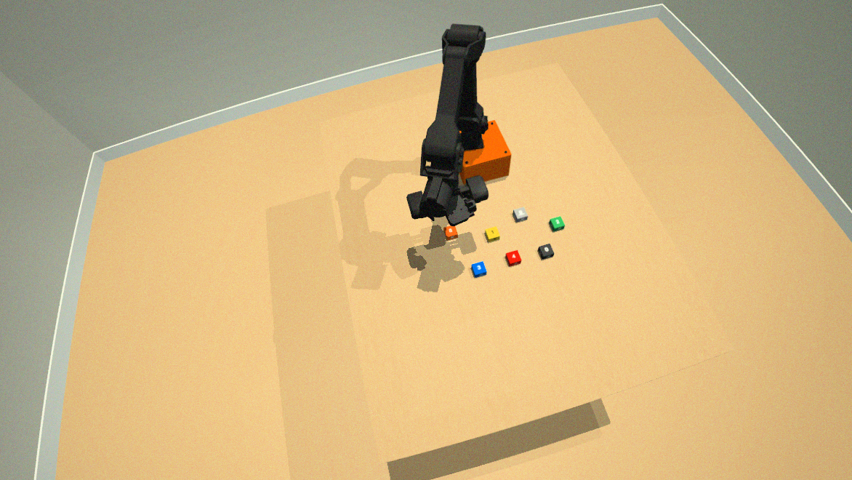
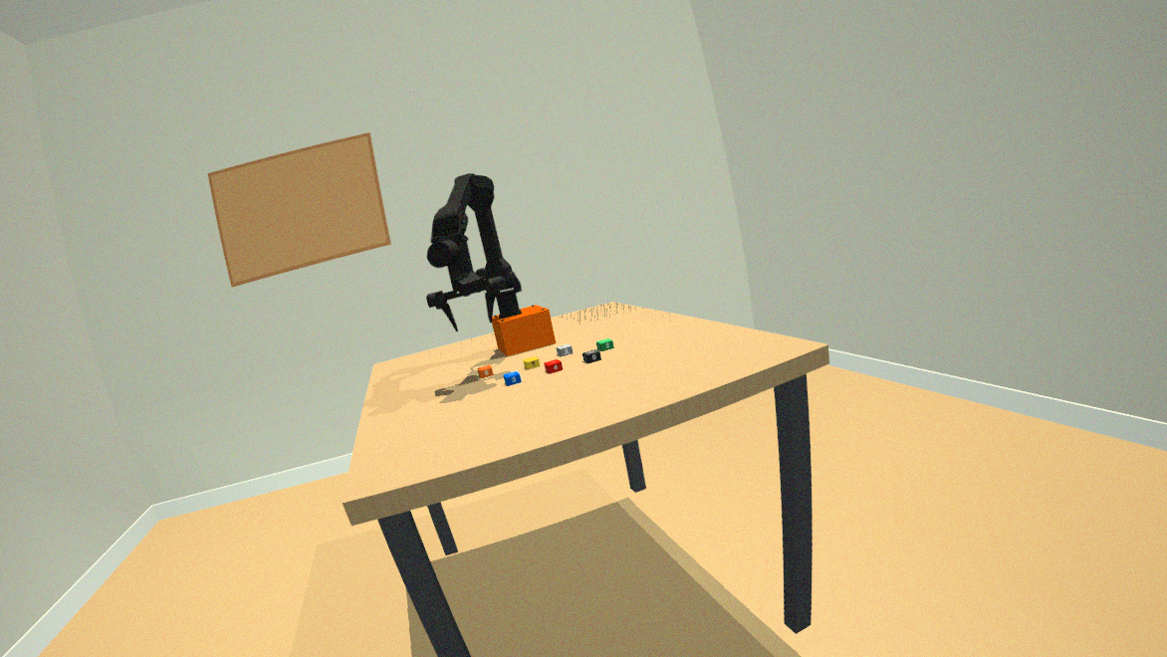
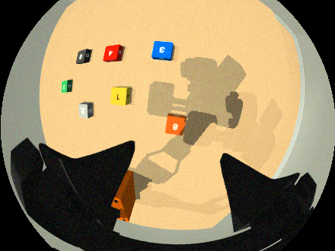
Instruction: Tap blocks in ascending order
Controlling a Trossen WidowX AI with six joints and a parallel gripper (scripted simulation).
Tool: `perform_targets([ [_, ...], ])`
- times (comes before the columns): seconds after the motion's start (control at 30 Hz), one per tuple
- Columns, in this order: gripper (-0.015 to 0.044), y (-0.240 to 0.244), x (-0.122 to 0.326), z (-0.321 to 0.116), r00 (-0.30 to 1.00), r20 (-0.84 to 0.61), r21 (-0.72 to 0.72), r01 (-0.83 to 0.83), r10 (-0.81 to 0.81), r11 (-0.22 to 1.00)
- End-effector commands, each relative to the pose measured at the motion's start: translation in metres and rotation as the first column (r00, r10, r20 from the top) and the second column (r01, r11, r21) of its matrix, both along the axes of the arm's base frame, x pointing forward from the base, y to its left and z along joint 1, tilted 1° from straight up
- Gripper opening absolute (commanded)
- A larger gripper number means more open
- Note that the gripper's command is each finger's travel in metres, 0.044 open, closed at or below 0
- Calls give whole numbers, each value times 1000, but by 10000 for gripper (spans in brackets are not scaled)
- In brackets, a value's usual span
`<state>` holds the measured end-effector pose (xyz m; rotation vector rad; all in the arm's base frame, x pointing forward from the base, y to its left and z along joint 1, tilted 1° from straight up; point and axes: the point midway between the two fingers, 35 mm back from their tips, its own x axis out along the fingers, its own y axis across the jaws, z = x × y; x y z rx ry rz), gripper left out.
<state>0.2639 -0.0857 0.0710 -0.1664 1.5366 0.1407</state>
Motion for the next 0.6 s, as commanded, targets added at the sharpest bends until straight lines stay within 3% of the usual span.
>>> perform_targets([
  [0.0,400,-2,-2,2,1000,0,-7,-3,3,1000],
  [0.4,400,0,-1,1,1000,0,-7,-3,3,1000],
  [0.57,400,52,11,1,1000,1,-2,-3,3,1000],
])
